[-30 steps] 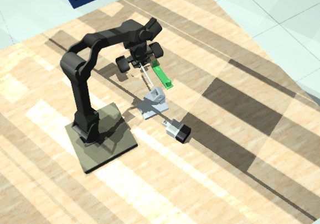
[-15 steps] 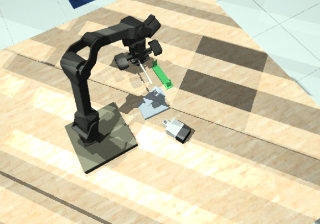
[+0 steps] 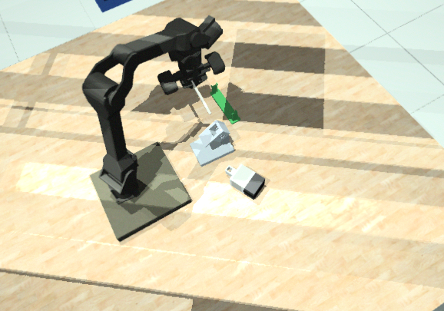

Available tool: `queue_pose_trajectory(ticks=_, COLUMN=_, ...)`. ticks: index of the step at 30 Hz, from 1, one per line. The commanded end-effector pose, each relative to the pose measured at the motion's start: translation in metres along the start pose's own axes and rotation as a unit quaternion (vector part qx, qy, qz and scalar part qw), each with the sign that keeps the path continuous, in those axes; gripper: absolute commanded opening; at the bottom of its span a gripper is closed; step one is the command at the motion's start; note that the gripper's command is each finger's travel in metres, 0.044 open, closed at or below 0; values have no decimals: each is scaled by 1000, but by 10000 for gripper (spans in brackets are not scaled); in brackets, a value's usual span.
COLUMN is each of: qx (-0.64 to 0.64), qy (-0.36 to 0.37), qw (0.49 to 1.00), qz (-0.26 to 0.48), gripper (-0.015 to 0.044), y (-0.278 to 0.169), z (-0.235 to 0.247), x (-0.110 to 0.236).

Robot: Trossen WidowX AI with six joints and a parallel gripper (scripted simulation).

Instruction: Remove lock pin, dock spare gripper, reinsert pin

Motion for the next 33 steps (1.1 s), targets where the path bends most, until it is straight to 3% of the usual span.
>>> queue_pose_trajectory(ticks=1, qx=1, qy=0, qw=1000, qz=0, gripper=0, y=1, z=-2, x=0)
queue_pose_trajectory(ticks=33, qx=33, qy=3, qw=999, qz=-1, gripper=0, y=57, z=-61, x=0)
Point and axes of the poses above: the point midway between the two fingers, 35 mm back from their tips, its own x axis back along the fingers, its own z axis across the jaws, y = z × x, the point moved 9 cm from there along x, back along the fingers, and after that the axes turned 9 degrees about -x, right-handed, at the moved point
